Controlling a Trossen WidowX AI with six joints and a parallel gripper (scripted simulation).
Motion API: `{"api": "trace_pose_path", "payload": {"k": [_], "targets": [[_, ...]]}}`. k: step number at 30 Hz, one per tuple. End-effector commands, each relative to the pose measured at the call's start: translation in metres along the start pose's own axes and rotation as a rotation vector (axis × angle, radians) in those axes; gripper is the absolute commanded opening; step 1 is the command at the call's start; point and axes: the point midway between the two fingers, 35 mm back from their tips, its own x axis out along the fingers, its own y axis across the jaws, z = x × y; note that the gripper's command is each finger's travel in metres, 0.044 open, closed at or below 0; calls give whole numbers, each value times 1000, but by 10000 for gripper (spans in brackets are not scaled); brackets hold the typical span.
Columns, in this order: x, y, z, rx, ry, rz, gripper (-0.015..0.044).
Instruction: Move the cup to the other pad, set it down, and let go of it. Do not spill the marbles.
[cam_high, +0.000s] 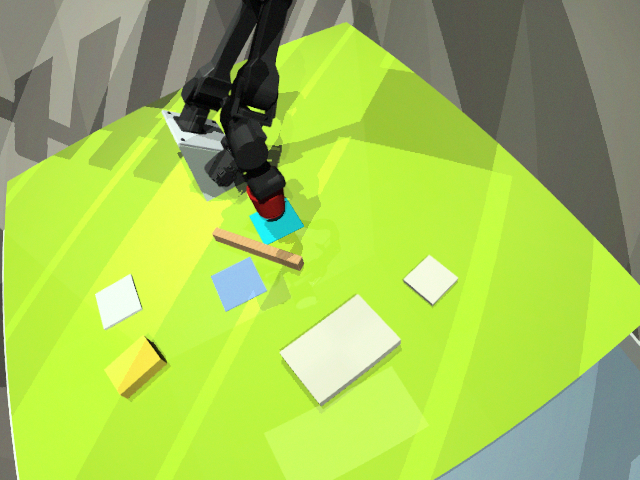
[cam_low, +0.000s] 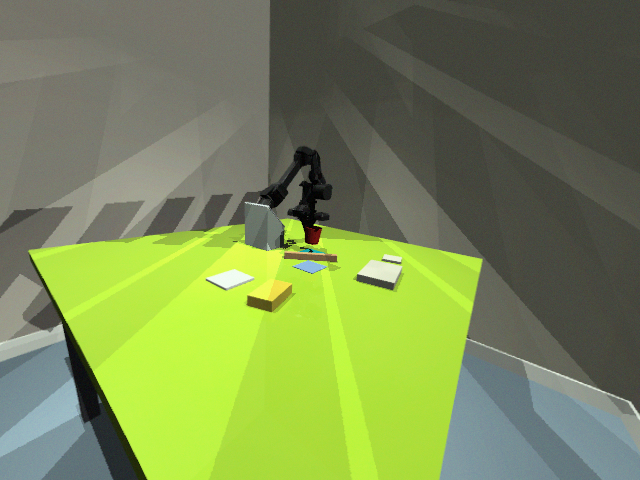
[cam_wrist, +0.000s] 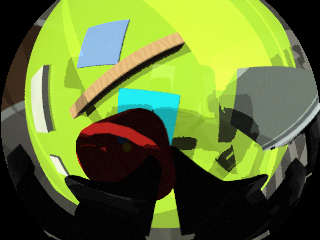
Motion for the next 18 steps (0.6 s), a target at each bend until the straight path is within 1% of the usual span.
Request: {"api": "trace_pose_path", "payload": {"k": [1, 18], "targets": [[6, -2, 0, 8, 5, -6, 0], [25, -2, -1, 9, 5, -6, 0]]}}
